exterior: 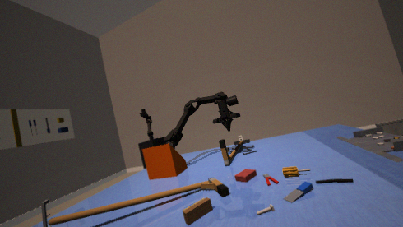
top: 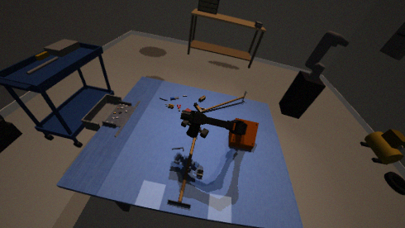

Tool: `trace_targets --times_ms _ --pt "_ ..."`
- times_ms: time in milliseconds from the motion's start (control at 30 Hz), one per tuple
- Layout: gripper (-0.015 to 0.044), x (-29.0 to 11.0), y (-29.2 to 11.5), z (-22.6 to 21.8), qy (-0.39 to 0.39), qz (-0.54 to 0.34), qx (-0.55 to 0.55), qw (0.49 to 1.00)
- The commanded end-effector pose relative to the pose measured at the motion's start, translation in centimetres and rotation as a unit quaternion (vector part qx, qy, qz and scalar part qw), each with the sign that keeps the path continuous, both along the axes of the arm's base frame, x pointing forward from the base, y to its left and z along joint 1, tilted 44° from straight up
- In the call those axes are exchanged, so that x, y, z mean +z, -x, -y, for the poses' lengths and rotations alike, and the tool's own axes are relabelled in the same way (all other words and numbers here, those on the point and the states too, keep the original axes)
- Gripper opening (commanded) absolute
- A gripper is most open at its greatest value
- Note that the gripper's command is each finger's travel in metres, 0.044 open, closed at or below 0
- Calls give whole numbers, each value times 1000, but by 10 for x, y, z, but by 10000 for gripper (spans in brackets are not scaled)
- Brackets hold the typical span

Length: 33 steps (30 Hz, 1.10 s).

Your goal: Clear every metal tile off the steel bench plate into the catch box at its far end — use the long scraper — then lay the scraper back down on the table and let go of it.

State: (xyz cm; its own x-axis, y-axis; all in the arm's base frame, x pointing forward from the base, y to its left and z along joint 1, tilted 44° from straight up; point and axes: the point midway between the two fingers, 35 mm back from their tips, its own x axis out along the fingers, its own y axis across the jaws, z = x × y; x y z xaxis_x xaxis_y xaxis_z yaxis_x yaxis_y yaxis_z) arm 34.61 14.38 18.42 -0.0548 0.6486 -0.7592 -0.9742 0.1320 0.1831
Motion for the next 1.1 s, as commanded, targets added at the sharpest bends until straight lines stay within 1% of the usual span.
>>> trace_targets --times_ms 0,600,800,1067 --pt "0 11 14 -12 -9 18 25 999" --pt "0 53 80 -50 -42 92 123 987" --pt "0 53 82 -53 -43 94 126 987" --pt "0 39 80 -67 -41 94 127 986"
